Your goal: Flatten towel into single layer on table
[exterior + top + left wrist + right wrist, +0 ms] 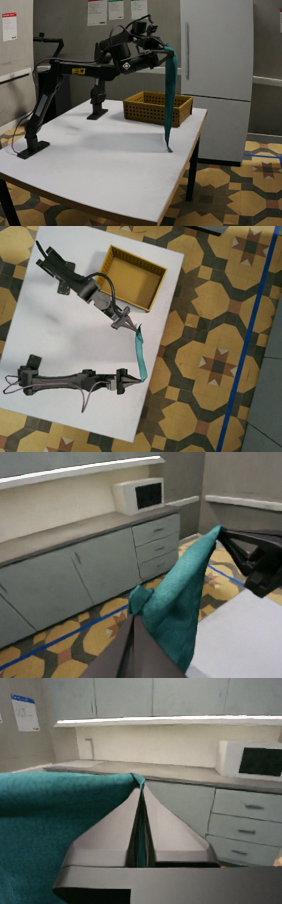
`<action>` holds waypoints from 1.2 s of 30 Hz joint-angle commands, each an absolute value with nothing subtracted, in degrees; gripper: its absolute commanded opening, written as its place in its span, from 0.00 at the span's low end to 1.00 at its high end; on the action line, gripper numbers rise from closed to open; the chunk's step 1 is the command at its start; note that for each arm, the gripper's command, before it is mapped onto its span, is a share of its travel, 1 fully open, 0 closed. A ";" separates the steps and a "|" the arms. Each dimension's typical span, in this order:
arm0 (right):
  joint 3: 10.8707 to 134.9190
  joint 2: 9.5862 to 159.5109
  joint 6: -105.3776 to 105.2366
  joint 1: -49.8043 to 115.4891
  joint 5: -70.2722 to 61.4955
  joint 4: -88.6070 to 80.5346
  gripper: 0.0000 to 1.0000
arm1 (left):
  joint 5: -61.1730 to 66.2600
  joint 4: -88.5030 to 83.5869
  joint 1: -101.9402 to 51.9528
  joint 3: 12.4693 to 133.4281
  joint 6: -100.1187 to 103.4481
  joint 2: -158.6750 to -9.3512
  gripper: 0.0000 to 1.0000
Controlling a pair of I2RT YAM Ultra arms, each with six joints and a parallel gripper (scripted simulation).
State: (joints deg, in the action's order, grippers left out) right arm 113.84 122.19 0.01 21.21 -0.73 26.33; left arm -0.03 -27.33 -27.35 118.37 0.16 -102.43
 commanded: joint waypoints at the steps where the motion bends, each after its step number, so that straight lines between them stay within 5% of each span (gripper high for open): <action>1: 113.96 119.70 -0.16 21.03 0.37 27.22 0.00 | -0.51 -26.72 -26.89 119.65 -0.30 -101.04 0.00; 22: 110.16 115.86 -0.10 25.49 0.38 19.54 0.00 | -0.41 -36.68 -24.34 112.98 -0.24 -94.71 0.00; 36: 113.48 110.05 0.01 25.63 0.34 -1.75 0.00 | -0.38 -43.39 -26.49 111.76 -0.21 -91.72 0.00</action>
